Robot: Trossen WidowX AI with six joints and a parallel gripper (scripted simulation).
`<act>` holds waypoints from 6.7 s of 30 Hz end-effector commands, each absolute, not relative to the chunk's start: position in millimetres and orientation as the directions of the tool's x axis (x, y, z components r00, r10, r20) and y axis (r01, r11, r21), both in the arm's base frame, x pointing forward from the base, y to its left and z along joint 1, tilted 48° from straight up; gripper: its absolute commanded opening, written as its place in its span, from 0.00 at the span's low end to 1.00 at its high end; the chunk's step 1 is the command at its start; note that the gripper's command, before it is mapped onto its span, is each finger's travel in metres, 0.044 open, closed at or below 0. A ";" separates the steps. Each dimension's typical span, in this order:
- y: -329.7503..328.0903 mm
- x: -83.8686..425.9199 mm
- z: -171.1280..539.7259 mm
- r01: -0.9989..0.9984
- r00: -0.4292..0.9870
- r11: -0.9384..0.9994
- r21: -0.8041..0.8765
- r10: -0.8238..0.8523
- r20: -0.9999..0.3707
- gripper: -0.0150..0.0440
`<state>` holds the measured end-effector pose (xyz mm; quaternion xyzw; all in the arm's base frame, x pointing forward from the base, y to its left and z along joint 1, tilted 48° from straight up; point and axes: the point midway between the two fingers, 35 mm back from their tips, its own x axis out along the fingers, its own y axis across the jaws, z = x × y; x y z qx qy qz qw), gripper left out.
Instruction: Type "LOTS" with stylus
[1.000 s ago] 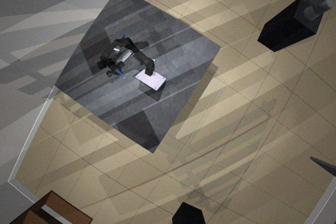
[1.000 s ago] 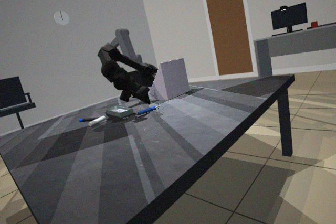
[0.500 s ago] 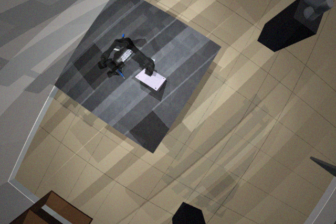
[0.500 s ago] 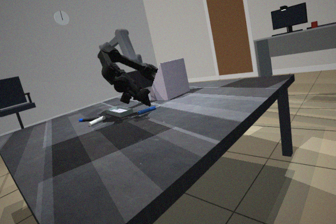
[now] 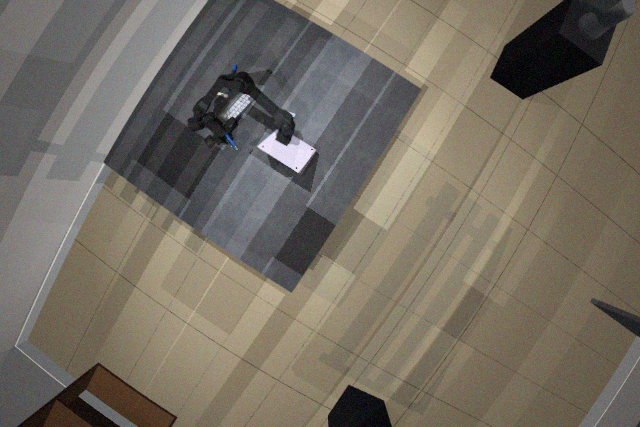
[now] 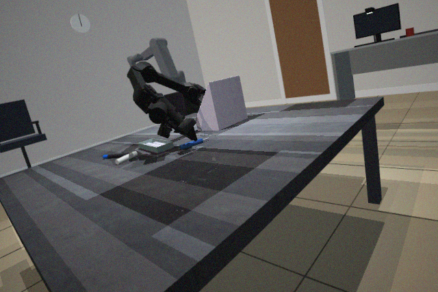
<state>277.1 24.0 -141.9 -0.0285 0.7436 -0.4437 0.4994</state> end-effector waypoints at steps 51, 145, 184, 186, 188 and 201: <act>50.7 278.9 -118.9 0.392 -0.492 0.619 -0.680 -0.484 -0.724 0.25; -5.8 329.5 -28.1 -0.272 0.803 0.660 -0.701 -0.246 -0.543 0.25; -14.8 327.9 -37.7 -0.272 0.803 0.659 -0.701 -0.246 -0.543 0.39; -15.6 327.8 -38.4 -0.272 0.803 0.659 -0.701 -0.246 -0.543 0.39; -16.2 327.8 -38.9 -0.272 0.803 0.659 -0.701 -0.246 -0.543 0.39; -20.0 327.4 -42.4 -0.272 0.803 0.659 -0.701 -0.247 -0.543 0.39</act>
